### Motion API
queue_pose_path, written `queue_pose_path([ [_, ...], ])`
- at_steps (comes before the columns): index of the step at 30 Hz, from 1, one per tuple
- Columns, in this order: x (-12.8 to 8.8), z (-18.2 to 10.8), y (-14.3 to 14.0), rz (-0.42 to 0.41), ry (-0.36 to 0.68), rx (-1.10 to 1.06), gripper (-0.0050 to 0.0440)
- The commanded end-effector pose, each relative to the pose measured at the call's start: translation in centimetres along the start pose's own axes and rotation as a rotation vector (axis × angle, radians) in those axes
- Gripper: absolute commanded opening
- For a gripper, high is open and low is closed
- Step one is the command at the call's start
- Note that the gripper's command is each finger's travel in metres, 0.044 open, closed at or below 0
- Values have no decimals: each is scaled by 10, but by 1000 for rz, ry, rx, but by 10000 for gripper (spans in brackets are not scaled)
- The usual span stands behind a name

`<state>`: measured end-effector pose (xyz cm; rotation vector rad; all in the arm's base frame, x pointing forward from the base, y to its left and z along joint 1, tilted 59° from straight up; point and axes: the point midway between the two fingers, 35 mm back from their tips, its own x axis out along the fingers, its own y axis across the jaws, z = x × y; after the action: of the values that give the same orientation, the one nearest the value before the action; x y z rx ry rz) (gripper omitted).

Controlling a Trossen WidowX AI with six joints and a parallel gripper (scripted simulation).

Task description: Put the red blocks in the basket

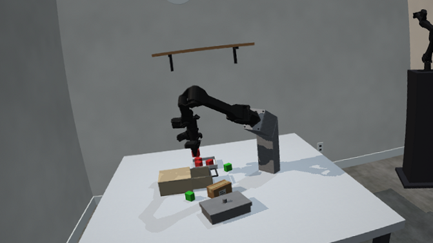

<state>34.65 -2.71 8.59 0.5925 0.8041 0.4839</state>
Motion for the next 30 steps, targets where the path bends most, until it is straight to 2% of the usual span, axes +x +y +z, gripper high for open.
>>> queue_pose_path([
  [1, 1, 3, -34, 7, 3, 121, 0],
  [3, 1, 3, -34, 7, 3, 121, 0],
  [4, 1, 3, -44, 7, 3, 179, 0],
  [7, 1, 5, -73, 7, 3, 179, 0],
  [9, 1, 2, -93, 7, 4, 304, 0],
  [12, 1, 0, -118, 7, 4, 304, 0],
  [14, 1, -5, -138, 7, 4, 429, 0],
  [17, 2, -12, -164, 7, 4, 429, 0],
  [18, 2, -15, -173, 6, 4, 496, 0],
  [20, 2, -15, -173, 6, 4, 496, 0],
  [21, 2, -19, -182, 6, 5, 554, 0],
  [24, 2, -29, -208, 6, 5, 554, 0],
  [28, 2, -29, -208, 6, 5, 554, 0],
  [30, 15, -29, -208, 6, 5, 554, 0],
])
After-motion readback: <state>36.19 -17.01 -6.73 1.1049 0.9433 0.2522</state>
